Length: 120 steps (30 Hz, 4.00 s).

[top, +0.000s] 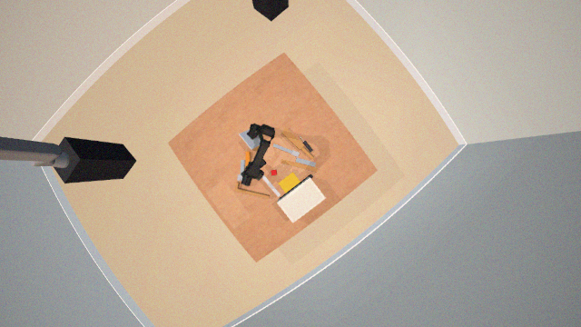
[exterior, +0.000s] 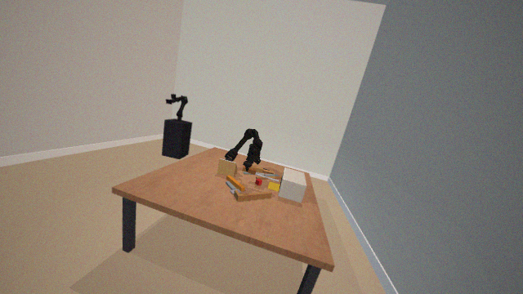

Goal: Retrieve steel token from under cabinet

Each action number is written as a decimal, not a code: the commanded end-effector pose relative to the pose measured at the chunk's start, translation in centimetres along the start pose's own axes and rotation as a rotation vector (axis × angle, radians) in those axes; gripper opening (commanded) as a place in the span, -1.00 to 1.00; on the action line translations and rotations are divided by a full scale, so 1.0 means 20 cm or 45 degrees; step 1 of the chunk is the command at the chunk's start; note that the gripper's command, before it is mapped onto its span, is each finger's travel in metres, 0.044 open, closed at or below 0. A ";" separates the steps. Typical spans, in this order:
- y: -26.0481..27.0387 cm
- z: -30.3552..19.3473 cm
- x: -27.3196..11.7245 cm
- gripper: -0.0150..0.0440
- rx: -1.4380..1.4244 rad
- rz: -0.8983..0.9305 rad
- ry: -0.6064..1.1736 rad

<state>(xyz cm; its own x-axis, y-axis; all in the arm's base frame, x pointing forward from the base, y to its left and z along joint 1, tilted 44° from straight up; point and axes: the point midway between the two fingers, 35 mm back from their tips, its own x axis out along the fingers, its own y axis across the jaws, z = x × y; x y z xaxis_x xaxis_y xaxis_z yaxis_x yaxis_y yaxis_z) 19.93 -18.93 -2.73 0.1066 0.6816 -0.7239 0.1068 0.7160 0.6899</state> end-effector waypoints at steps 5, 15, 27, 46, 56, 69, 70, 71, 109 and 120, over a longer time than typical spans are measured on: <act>-0.01 0.02 0.05 -0.49 -0.014 -0.006 -0.030; -0.01 0.02 0.13 -0.49 -0.016 -0.006 -0.030; -0.01 0.03 0.23 -0.49 -0.018 -0.005 -0.031; -0.01 0.03 0.42 -0.49 -0.019 -0.003 -0.031; -0.01 0.04 0.52 -0.49 -0.019 -0.002 -0.032; 0.00 0.02 0.54 0.28 -0.023 0.002 -0.008; 0.00 0.02 0.54 0.36 -0.023 0.001 -0.012; 0.00 0.02 0.54 0.42 -0.023 0.000 -0.020; -0.01 0.00 0.59 -0.47 -0.033 -0.003 -0.032; -0.01 0.03 0.59 -0.49 -0.026 -0.002 -0.032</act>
<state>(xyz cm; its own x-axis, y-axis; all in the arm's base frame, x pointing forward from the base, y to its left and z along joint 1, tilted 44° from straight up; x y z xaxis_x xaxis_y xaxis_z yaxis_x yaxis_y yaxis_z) 21.31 -10.93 -11.40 0.1308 0.6781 -0.7233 0.0852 0.7191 0.6896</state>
